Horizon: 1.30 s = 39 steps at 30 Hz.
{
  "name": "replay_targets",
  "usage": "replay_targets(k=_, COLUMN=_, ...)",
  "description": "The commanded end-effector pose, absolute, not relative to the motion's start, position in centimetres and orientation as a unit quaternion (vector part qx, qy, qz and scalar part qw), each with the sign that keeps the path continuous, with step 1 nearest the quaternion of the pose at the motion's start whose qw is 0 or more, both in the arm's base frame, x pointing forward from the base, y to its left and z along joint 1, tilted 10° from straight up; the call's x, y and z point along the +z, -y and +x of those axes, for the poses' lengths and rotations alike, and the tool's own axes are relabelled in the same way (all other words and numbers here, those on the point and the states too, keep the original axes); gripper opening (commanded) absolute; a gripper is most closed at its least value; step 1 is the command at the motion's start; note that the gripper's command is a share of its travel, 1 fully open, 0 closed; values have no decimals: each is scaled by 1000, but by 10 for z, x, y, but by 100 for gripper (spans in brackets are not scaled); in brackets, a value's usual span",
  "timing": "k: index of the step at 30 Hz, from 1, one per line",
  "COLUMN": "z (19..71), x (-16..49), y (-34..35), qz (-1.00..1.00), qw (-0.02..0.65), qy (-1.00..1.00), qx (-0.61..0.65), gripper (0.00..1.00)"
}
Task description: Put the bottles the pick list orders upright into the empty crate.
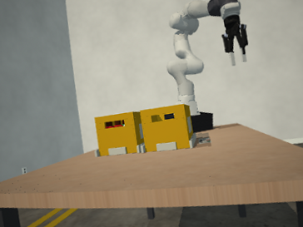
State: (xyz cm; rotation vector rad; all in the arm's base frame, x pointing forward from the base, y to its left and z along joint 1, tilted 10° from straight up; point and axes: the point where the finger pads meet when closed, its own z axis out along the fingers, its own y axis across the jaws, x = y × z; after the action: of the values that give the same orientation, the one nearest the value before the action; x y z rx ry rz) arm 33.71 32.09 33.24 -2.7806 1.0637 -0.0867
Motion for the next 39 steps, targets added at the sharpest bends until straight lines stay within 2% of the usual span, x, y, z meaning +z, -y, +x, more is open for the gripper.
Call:
replay_targets(k=1, z=348, x=324, y=-310, qz=-901, qw=86, qy=-424, qx=-24, gripper=38)
replay_targets(k=39, z=430, x=240, y=-202, qz=-665, qw=82, qy=-742, qx=20, gripper=38)
